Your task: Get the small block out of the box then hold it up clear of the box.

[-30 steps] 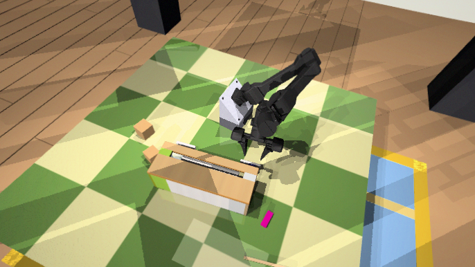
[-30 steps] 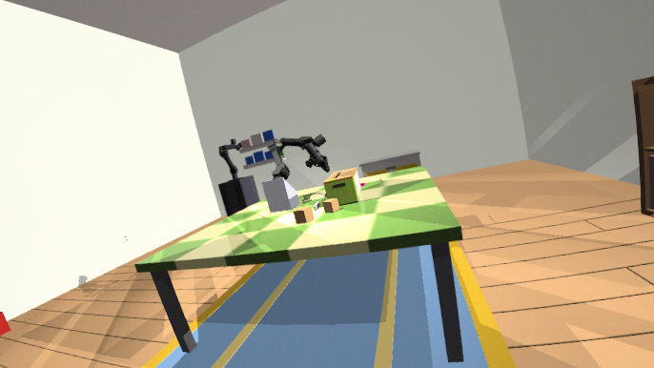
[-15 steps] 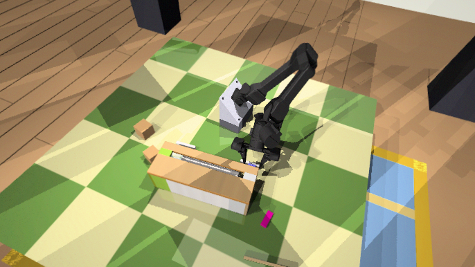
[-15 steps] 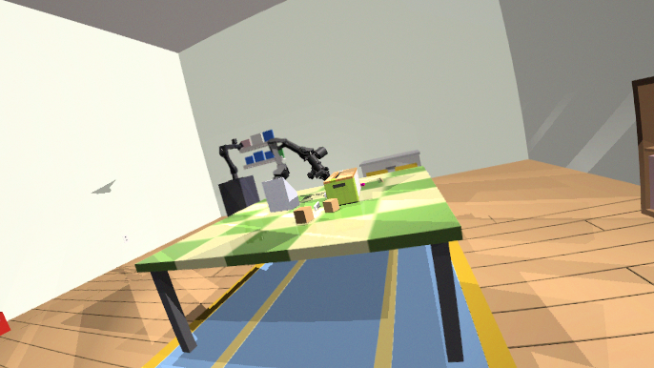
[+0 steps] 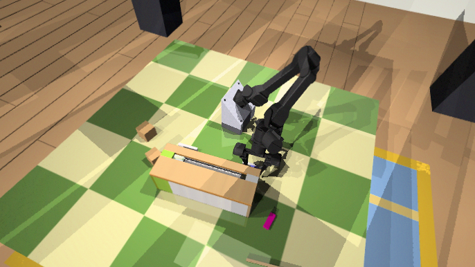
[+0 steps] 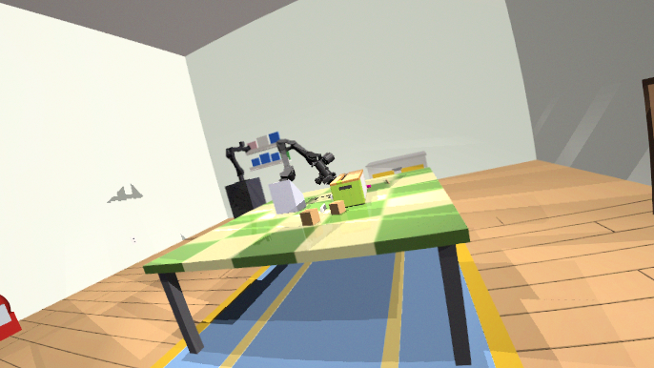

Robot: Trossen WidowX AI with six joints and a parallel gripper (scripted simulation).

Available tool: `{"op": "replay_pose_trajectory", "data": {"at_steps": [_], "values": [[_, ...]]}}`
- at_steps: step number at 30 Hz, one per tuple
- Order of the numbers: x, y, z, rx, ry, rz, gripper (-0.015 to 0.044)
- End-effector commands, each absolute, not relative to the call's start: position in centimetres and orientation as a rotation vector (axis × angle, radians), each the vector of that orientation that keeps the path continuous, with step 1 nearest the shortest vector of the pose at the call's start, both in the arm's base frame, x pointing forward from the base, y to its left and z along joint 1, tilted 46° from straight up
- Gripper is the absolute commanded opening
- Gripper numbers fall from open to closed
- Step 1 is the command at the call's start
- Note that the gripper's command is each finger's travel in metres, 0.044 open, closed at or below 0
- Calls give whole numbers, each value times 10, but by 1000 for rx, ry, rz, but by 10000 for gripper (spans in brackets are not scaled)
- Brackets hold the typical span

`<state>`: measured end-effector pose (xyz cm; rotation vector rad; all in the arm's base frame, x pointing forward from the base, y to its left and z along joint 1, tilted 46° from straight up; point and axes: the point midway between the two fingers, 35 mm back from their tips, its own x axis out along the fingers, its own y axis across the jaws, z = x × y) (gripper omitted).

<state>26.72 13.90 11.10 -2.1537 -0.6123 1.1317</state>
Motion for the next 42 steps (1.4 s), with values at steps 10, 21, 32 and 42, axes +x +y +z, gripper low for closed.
{"op": "replay_pose_trajectory", "data": {"at_steps": [10, 21, 32, 42], "values": [[269, 154, 93, -2149, -603, 1139, 285], [269, 166, 83, -2147, -604, 1136, 285], [269, 166, 82, -2147, -604, 1136, 62], [267, 140, 107, -2152, -605, 1140, 0]]}}
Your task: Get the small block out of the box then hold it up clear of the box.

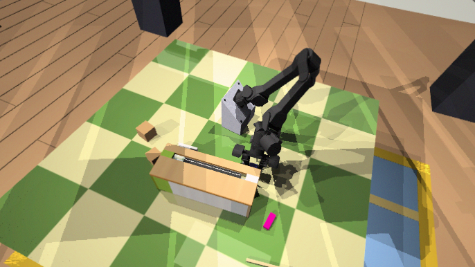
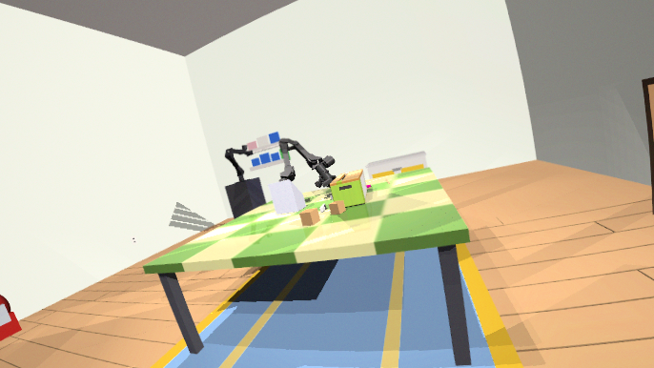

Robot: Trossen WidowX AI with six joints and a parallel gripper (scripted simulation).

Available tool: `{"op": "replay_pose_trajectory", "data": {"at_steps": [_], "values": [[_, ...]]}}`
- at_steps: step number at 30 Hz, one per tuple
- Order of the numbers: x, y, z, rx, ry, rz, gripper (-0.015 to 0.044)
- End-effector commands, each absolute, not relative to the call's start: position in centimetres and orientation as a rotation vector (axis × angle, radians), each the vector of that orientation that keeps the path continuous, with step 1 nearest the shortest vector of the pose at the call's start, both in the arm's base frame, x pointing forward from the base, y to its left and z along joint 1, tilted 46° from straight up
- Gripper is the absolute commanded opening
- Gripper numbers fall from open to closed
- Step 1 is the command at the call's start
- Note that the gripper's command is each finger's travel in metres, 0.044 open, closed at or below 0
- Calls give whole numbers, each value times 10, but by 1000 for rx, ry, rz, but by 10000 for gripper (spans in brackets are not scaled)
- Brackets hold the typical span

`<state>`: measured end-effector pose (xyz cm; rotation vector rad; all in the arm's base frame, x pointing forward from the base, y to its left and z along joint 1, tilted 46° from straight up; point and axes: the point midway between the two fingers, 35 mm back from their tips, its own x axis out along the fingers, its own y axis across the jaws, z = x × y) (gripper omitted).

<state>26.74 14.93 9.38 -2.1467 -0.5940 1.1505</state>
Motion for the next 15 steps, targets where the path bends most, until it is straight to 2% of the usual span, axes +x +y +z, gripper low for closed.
{"op": "replay_pose_trajectory", "data": {"at_steps": [1, 10, 15], "values": [[266, 136, 110, -2152, -605, 1140, 0], [261, 121, 126, -2145, -603, 1137, 0], [260, 117, 124, -1992, -481, 1159, 0]]}}
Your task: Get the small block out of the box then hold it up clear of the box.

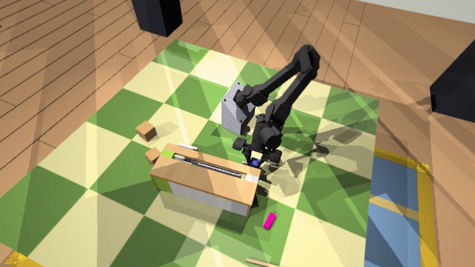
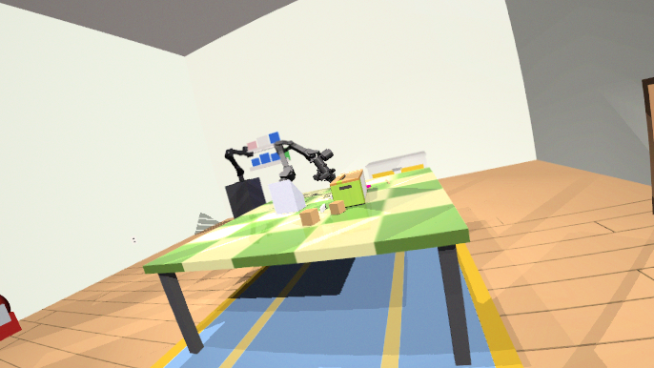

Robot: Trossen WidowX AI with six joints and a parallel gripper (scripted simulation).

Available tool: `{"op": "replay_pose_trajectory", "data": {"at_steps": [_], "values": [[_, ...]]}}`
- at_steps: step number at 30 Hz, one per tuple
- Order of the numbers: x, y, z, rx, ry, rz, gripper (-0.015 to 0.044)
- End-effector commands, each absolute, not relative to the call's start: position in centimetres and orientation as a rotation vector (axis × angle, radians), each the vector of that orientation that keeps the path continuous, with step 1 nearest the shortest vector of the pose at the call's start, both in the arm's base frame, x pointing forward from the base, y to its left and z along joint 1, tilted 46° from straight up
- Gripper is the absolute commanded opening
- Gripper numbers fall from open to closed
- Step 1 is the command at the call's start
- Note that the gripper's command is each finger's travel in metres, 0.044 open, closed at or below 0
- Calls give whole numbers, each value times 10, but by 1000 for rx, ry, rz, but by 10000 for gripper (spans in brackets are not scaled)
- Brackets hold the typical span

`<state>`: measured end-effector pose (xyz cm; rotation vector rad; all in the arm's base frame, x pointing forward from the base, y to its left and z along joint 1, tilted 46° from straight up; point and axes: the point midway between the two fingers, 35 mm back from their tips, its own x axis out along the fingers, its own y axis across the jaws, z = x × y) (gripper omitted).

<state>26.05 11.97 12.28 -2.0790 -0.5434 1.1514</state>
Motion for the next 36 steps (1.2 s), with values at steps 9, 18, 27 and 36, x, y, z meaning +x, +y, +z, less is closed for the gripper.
{"op": "replay_pose_trajectory", "data": {"at_steps": [9, 18, 27, 36], "values": [[258, 108, 122, -1668, -236, 1177, 0], [255, 99, 120, -1338, -6, 1159, 0], [252, 92, 119, -1001, 206, 1113, 0], [249, 84, 118, -661, 402, 1041, 0]]}}
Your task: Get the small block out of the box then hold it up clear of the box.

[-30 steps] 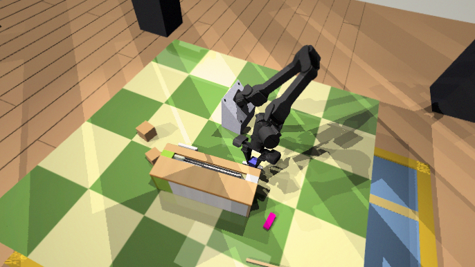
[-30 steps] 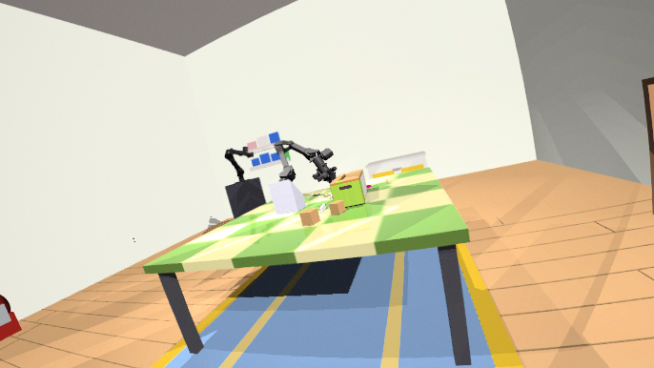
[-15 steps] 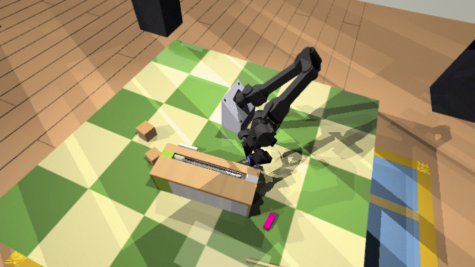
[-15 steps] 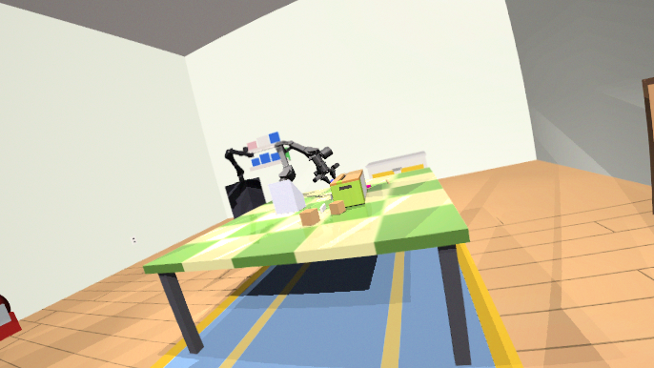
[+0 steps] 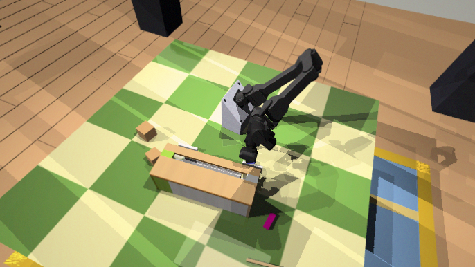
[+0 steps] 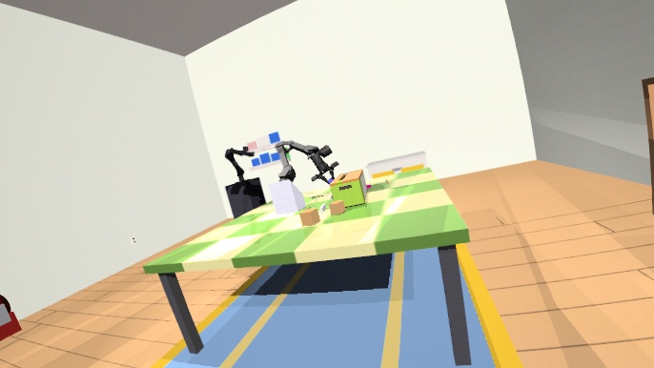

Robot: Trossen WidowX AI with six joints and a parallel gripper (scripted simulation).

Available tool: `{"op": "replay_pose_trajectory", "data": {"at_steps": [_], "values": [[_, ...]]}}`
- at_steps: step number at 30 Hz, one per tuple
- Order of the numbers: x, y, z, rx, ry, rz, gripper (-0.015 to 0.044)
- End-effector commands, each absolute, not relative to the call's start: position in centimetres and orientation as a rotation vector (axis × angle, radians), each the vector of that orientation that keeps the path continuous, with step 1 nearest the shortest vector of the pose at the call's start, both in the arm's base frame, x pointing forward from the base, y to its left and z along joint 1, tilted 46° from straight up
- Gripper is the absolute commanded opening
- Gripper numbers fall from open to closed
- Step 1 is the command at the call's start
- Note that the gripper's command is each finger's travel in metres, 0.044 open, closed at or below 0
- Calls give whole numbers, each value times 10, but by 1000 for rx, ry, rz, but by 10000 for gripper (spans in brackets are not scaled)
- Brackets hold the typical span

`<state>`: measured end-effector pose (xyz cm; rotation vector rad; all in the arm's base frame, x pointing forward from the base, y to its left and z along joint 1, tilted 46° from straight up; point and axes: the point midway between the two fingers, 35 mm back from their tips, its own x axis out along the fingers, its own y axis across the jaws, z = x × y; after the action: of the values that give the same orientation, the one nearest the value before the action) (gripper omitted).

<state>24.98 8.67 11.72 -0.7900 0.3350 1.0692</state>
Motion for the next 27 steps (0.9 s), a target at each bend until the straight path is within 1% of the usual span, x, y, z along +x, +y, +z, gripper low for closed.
{"op": "replay_pose_trajectory", "data": {"at_steps": [1, 27], "values": [[248, 84, 118, -623, 423, 1031, 0], [238, 64, 121, 376, 889, 689, 0]]}}
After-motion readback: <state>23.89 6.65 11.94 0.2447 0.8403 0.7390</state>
